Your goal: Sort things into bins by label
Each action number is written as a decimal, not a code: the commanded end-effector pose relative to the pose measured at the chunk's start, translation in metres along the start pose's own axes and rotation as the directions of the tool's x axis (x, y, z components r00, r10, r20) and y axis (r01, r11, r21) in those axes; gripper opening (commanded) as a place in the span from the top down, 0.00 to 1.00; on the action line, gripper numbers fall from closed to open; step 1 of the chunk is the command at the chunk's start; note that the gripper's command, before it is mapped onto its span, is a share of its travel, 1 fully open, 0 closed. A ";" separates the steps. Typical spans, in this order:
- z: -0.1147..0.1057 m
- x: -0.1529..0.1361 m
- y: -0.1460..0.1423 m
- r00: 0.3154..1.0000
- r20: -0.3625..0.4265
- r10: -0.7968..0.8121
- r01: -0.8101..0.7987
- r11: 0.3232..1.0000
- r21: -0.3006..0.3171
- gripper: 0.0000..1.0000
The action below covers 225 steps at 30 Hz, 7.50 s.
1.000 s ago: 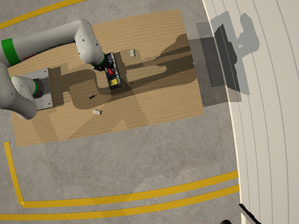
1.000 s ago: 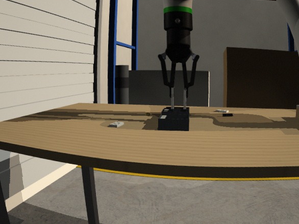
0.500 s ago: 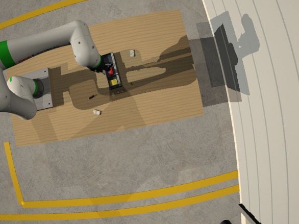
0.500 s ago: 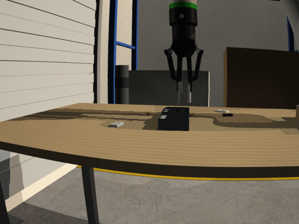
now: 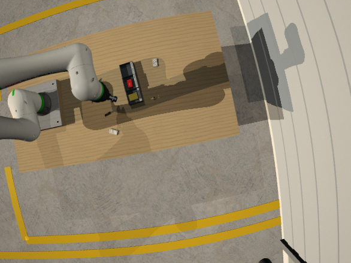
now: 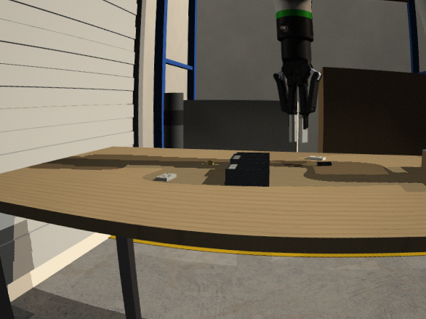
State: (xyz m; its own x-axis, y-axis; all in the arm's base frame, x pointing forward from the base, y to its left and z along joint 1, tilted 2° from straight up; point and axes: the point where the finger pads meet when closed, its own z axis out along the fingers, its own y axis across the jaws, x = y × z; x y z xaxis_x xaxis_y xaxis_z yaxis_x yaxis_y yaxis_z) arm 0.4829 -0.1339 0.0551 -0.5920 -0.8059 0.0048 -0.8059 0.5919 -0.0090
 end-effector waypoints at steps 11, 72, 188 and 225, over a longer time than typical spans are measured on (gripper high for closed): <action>-0.006 0.097 0.032 0.887 0.006 0.462 -0.462 0.887 0.006 0.77; 0.022 0.094 0.031 0.740 0.010 0.672 -0.672 0.740 0.017 0.77; 0.004 0.009 0.002 0.740 0.010 0.672 -0.672 0.740 0.017 0.88; 0.004 -0.121 -0.042 0.998 -0.008 -0.059 0.060 0.998 0.030 0.88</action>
State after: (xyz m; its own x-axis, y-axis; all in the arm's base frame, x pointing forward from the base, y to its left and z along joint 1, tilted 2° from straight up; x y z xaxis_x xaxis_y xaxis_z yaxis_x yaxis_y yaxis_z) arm 0.5880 -0.0607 0.0507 -0.6490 -0.7607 0.0106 -0.7602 0.6480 -0.0474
